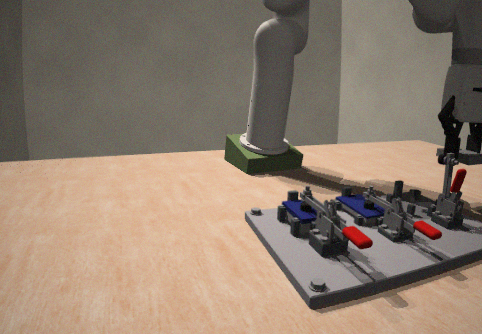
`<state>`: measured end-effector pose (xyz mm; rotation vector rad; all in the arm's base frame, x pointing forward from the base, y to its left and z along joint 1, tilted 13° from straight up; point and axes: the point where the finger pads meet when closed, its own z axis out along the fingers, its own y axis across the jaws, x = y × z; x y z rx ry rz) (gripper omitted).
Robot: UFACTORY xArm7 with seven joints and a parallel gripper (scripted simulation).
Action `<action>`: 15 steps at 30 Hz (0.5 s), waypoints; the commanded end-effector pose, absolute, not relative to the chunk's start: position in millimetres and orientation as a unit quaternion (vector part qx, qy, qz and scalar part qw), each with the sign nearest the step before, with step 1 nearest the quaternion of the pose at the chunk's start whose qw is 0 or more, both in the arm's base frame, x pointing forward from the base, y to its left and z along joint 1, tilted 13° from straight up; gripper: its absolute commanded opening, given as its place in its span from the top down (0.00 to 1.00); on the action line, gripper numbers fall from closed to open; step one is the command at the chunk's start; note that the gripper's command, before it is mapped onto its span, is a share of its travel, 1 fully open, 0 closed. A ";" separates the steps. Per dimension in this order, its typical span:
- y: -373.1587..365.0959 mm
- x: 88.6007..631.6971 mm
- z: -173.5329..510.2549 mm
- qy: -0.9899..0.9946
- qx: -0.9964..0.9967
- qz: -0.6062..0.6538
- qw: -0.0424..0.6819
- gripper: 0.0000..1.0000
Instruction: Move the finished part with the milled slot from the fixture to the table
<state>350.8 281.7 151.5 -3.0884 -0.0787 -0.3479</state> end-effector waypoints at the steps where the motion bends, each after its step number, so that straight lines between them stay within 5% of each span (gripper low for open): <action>1: 282.8 351.8 152.4 -0.025 -0.993 -0.113 0.018 1.00; 15: 283.4 354.9 138.6 -0.025 -0.993 -0.113 0.018 1.00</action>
